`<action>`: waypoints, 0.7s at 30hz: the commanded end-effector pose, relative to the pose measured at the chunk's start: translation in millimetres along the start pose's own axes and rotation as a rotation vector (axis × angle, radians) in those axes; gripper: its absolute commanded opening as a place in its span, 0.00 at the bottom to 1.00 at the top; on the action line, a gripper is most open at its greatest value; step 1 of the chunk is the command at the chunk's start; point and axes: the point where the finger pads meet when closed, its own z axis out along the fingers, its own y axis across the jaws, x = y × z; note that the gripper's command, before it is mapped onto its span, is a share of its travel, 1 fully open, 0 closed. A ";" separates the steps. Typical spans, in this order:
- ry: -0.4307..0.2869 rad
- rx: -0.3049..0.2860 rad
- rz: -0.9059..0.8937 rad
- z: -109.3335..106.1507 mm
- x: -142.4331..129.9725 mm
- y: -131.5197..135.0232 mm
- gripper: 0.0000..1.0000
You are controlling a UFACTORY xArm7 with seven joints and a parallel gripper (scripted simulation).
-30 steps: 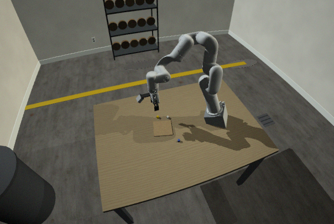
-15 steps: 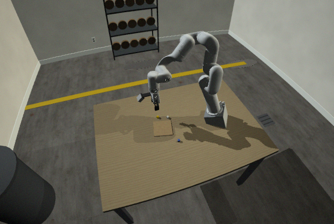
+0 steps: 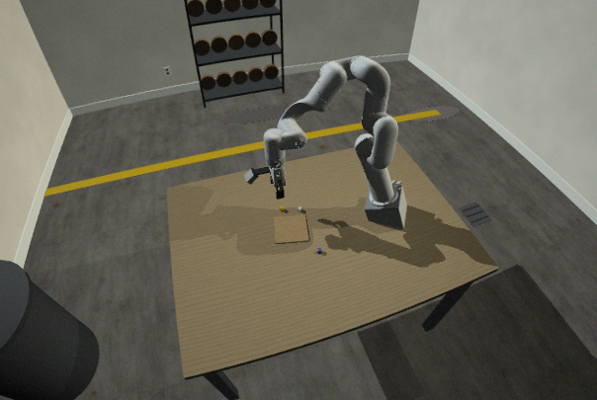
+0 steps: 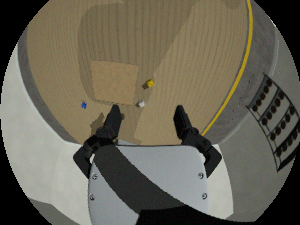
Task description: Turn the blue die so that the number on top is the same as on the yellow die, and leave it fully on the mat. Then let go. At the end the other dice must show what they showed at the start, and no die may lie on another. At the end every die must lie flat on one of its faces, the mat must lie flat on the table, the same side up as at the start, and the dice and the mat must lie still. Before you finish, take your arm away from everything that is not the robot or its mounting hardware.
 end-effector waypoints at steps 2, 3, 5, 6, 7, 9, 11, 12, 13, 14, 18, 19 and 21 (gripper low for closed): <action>0.001 -0.001 0.000 31.3 1.6 0.2 1.00; 0.001 -0.001 0.000 40.1 1.8 0.2 1.00; 0.001 -0.001 0.000 58.4 2.3 0.3 1.00; 0.001 -0.001 0.000 67.2 2.5 0.3 1.00; 0.001 -0.001 0.000 75.3 2.7 0.4 1.00; 0.001 -0.001 0.000 89.0 3.0 0.4 1.00; 0.001 -0.001 0.000 98.6 3.3 0.4 1.00; 0.001 -0.001 0.000 98.6 3.3 0.4 1.00; 0.001 -0.001 0.000 98.6 3.3 0.4 1.00; 0.001 -0.001 0.000 101.8 3.4 0.4 1.00; 0.001 -0.001 0.000 105.6 3.5 0.5 1.00; 0.001 -0.001 0.000 105.6 3.5 0.5 1.00; 0.001 -0.001 0.000 105.6 3.5 0.5 1.00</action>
